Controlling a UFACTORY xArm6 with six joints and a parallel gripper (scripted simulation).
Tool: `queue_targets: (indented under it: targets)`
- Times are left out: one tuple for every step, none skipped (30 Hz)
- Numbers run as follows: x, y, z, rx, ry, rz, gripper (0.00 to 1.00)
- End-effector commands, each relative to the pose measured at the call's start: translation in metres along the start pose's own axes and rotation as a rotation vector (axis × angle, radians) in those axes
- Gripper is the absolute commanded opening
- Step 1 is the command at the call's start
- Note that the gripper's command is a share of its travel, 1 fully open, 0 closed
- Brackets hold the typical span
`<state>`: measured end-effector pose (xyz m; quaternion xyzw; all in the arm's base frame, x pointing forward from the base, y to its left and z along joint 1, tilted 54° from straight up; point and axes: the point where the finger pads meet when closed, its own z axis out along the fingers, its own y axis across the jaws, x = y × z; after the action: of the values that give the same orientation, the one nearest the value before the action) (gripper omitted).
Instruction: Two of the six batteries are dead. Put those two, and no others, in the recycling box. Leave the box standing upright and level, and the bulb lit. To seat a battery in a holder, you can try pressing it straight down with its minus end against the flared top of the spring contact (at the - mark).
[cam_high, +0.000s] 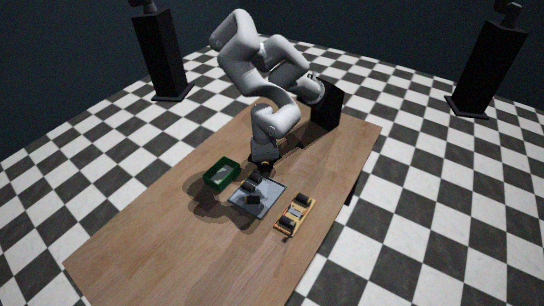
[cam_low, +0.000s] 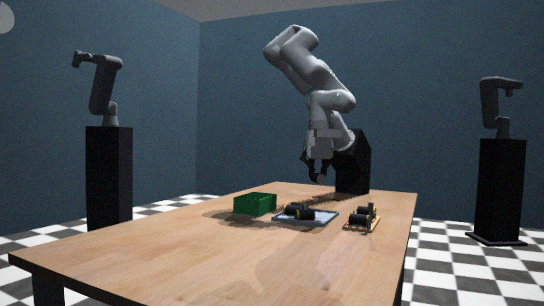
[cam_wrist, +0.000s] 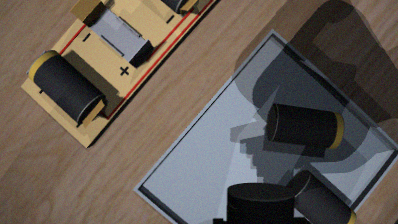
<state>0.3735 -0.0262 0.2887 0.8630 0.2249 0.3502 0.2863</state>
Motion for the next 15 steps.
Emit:
queue_targets:
  targets:
    - [0.0003, 0.0005, -0.0085, 0.002, -0.004, 0.0, 0.28]
    - [0.0003, 0.0005, -0.0085, 0.002, -0.004, 0.0, 0.28]
    - [0.0003, 0.0005, -0.0085, 0.002, -0.004, 0.0, 0.28]
    - [0.0003, 0.0005, -0.0085, 0.002, -0.004, -0.001, 0.28]
    - [0.0003, 0.0005, -0.0085, 0.002, -0.004, -0.002, 0.28]
    - [0.0003, 0.0005, -0.0085, 0.002, -0.004, -0.004, 0.28]
    - [0.0003, 0.0005, -0.0085, 0.002, -0.004, -0.008, 0.28]
    - [0.0003, 0.0005, -0.0085, 0.002, -0.004, -0.015, 0.28]
    - [0.0003, 0.0005, -0.0085, 0.002, -0.004, -0.025, 0.28]
    - [0.0003, 0.0005, -0.0085, 0.002, -0.004, -0.038, 0.28]
    - [0.0003, 0.0005, -0.0085, 0.002, -0.004, -0.054, 0.28]
    - [0.0003, 0.0005, -0.0085, 0.002, -0.004, -0.074, 0.28]
    - [0.0003, 0.0005, -0.0085, 0.002, -0.004, -0.097, 0.28]
    - [0.0003, 0.0005, -0.0085, 0.002, -0.004, -0.122, 0.28]
    - [0.0003, 0.0005, -0.0085, 0.002, -0.004, -0.151, 0.28]
